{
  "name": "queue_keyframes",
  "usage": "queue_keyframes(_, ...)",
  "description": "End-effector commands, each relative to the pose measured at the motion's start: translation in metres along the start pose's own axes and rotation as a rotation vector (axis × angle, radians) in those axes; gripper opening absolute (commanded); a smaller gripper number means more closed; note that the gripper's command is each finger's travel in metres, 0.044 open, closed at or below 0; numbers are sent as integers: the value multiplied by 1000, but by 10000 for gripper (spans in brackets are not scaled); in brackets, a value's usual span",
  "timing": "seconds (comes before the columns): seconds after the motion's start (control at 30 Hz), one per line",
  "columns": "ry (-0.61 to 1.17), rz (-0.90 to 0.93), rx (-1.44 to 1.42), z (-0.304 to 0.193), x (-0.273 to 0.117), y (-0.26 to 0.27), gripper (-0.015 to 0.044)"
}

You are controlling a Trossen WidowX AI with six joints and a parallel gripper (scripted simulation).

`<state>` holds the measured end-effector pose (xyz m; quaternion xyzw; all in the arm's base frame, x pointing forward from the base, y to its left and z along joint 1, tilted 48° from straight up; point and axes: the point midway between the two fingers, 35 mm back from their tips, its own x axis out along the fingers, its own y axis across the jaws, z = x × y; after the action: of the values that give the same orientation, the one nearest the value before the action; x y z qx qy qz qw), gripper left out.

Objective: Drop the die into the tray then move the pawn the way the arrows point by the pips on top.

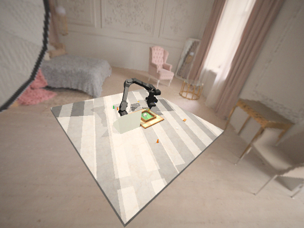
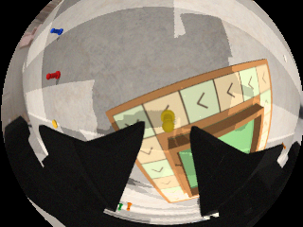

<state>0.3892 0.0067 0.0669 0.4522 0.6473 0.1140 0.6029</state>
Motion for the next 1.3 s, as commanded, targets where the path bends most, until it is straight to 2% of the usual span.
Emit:
queue_keyframes(0.0,7,2,6,-2,9,0,200)
queue_keyframes(0.47,8,4,7,-3,30,0,200)
queue_keyframes(0.67,8,4,7,-3,30,0,43)
queue_keyframes(0.87,8,4,7,-3,30,0,3)
queue_keyframes(1.0,8,3,7,-3,29,0,0)
queue_keyframes(1.27,4,-4,7,4,-9,0,0)
